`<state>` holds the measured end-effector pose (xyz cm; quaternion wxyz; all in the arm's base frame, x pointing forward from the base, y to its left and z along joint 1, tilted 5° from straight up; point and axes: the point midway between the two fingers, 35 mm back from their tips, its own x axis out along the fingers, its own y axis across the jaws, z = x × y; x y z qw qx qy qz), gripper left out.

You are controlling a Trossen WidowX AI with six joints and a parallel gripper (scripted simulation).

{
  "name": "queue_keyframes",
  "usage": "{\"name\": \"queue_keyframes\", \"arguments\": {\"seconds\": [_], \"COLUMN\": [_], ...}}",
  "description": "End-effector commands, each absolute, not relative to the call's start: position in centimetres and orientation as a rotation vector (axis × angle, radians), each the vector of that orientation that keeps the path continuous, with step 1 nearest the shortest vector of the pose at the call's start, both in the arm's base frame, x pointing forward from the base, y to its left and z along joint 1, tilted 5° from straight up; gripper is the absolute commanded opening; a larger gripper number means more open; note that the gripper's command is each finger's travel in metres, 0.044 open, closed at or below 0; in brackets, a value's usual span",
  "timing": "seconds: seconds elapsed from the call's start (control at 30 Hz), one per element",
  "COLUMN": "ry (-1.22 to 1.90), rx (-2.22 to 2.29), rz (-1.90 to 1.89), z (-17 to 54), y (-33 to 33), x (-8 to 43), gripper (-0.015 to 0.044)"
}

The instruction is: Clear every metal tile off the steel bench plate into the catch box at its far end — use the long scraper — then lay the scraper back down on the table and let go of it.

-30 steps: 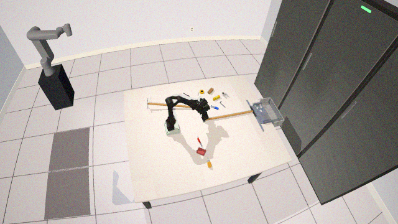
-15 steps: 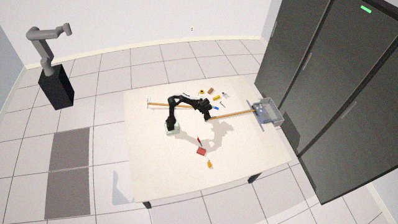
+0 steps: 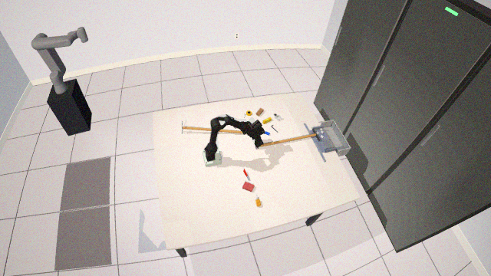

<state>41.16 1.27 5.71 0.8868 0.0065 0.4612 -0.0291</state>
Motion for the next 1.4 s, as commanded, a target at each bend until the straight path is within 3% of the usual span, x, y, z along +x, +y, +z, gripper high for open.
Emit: {"name": "queue_keyframes", "arguments": {"seconds": [0.0,1.37], "ry": [0.948,0.942], "rx": [0.014,0.014], "rz": [-0.055,-0.056], "z": [6.0,6.3], "y": [1.4,0.9], "x": [41.9,48.3], "gripper": [0.0000,0.0000]}}
